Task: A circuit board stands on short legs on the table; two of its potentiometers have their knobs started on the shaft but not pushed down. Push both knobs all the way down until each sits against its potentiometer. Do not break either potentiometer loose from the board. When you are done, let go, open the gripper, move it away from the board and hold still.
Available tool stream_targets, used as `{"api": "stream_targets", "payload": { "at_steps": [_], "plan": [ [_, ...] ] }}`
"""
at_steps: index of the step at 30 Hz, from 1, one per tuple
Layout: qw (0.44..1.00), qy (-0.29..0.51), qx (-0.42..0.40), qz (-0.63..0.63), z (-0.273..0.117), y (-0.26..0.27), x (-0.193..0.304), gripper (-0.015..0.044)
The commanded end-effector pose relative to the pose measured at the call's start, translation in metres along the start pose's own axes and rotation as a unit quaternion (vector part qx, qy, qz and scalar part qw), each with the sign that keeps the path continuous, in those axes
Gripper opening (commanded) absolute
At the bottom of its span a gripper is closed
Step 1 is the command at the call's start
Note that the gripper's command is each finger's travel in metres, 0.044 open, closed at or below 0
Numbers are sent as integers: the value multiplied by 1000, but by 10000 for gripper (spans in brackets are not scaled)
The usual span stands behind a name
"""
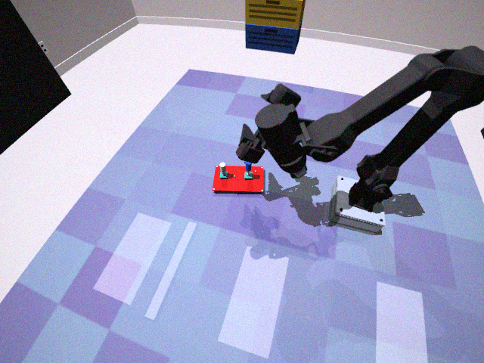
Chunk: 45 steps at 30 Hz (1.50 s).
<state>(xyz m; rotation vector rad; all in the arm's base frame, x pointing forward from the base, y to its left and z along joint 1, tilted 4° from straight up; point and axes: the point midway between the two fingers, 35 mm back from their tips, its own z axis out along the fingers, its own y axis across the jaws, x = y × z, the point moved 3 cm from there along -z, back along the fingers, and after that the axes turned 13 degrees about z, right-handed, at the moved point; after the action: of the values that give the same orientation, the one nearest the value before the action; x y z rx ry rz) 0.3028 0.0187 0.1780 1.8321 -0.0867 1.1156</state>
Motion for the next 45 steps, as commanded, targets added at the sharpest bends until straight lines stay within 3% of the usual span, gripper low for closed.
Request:
{"api": "stream_targets", "payload": {
  "at_steps": [1, 15, 30, 45],
  "plan": [
    [1000, 0, 1, -3, 0, 0, 0, 374],
    [973, -6, 61, -222, 14, -18, 8, 6],
    [882, 2, 139, -450, 29, -35, 11, 0],
    [735, 33, 223, -640, 41, -49, 9, 0]
  ]
}}
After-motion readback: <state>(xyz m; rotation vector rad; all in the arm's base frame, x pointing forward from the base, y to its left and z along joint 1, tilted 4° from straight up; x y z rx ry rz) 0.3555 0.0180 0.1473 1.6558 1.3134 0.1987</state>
